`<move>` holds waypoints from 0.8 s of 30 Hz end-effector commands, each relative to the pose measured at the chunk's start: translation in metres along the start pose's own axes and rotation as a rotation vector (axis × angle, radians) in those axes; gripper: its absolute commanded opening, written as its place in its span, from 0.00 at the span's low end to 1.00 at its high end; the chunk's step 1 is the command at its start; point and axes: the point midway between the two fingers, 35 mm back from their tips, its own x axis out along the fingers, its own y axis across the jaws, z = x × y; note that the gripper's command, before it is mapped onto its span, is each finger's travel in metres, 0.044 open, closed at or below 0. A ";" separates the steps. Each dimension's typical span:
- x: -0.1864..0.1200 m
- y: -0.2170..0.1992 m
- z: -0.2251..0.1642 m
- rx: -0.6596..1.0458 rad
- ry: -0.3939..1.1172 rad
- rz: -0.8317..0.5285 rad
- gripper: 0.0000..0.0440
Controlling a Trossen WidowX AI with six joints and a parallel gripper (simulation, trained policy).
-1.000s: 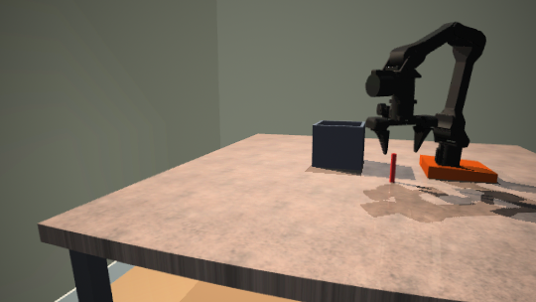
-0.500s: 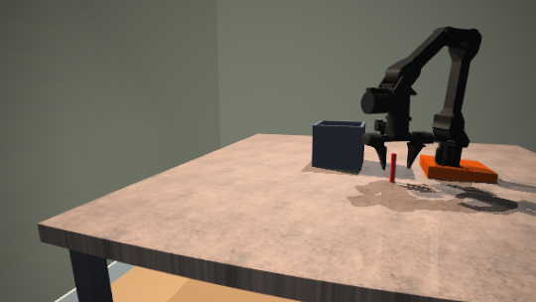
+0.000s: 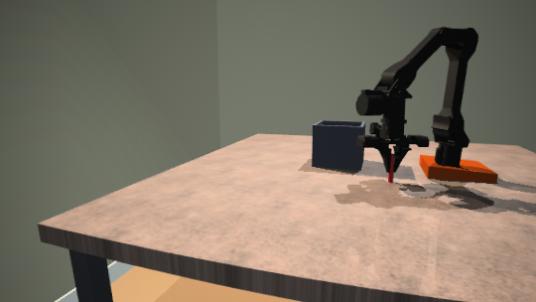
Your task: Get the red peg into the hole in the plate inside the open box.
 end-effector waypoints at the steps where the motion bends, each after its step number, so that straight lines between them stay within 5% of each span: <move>1: -0.010 0.009 -0.003 0.003 0.027 0.042 0.00; 24: -0.105 0.042 0.009 0.005 0.080 0.293 0.00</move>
